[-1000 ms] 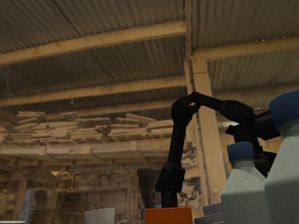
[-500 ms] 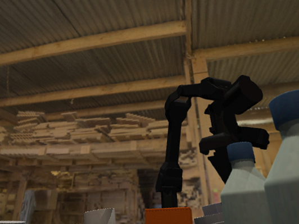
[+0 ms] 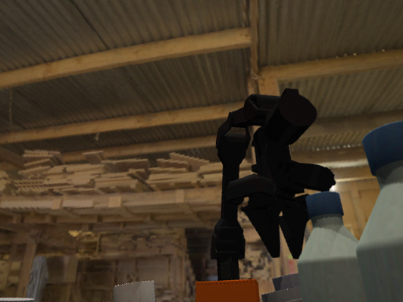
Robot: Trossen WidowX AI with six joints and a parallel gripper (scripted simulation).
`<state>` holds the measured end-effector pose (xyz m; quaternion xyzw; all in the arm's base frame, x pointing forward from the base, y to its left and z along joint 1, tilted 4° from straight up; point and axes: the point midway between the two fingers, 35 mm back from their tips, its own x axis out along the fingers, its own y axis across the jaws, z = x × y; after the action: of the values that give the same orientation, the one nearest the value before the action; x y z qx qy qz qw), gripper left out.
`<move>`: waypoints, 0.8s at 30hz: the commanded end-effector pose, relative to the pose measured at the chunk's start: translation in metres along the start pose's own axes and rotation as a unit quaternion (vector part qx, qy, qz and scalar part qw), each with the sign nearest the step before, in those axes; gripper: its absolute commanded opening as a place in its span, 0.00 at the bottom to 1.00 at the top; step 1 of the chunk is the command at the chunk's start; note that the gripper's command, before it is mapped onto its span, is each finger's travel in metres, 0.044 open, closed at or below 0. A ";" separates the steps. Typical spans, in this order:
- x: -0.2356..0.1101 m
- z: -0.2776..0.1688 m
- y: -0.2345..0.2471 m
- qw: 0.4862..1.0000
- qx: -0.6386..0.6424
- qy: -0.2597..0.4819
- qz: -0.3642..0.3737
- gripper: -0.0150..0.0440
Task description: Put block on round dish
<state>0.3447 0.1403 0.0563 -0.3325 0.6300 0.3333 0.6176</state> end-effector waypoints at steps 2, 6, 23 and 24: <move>0.008 -0.002 0.001 1.000 -0.002 0.006 0.003 0.69; 0.014 -0.002 0.001 1.000 -0.002 0.006 0.003 0.69; 0.042 -0.002 0.002 1.000 -0.002 0.006 0.003 0.69; 0.043 -0.003 0.002 1.000 -0.002 0.006 0.003 0.69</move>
<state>0.3439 0.1401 0.0208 -0.3325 0.6306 0.3334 0.6169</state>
